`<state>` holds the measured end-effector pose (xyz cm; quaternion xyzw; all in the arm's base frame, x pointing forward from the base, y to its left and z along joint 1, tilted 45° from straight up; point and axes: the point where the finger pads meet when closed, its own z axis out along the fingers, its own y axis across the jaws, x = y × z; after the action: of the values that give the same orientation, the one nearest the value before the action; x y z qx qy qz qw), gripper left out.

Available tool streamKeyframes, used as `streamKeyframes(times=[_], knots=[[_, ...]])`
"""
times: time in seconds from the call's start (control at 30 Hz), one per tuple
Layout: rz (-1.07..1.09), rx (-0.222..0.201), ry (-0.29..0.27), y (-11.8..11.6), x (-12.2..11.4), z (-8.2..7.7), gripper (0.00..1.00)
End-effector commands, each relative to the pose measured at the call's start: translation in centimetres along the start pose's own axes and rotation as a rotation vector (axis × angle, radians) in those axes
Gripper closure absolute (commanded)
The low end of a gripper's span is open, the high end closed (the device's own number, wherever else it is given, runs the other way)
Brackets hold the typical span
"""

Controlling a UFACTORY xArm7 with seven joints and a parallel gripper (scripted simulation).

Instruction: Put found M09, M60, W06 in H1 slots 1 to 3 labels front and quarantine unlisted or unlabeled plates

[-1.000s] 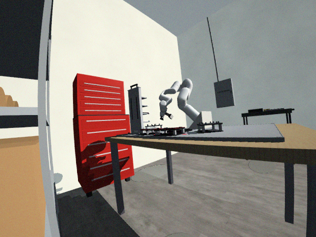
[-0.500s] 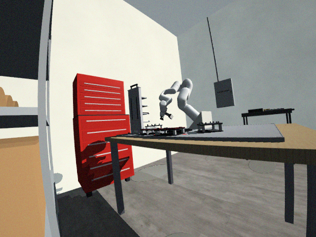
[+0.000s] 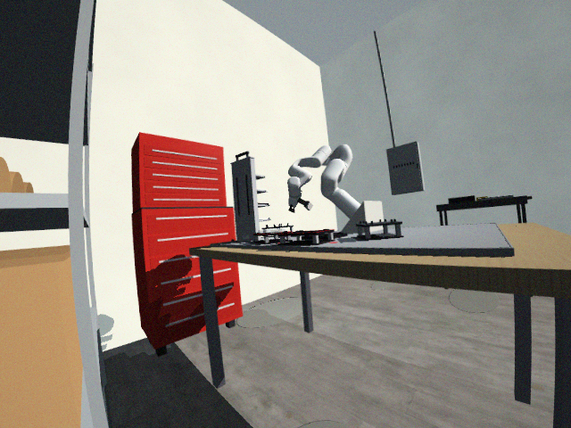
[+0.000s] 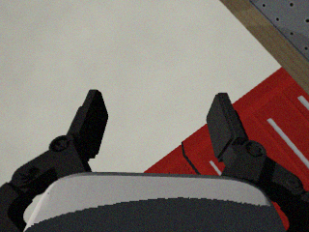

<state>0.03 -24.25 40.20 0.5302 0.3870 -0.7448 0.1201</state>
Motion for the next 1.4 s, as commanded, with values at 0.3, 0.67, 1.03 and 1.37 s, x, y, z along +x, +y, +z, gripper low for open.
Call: streamKeyframes(times=[0.3,0.67,1.03,1.37], knots=[[0.001,-0.003,-0.002,-3.1,-2.0,-1.8,0.0],[0.001,-0.003,-0.002,-5.4,-3.4,-3.1,0.0],[0.001,-0.003,-0.002,-8.3,-5.1,-4.7,0.0],[0.001,-0.003,-0.002,-10.3,-6.4,-5.8,0.0]])
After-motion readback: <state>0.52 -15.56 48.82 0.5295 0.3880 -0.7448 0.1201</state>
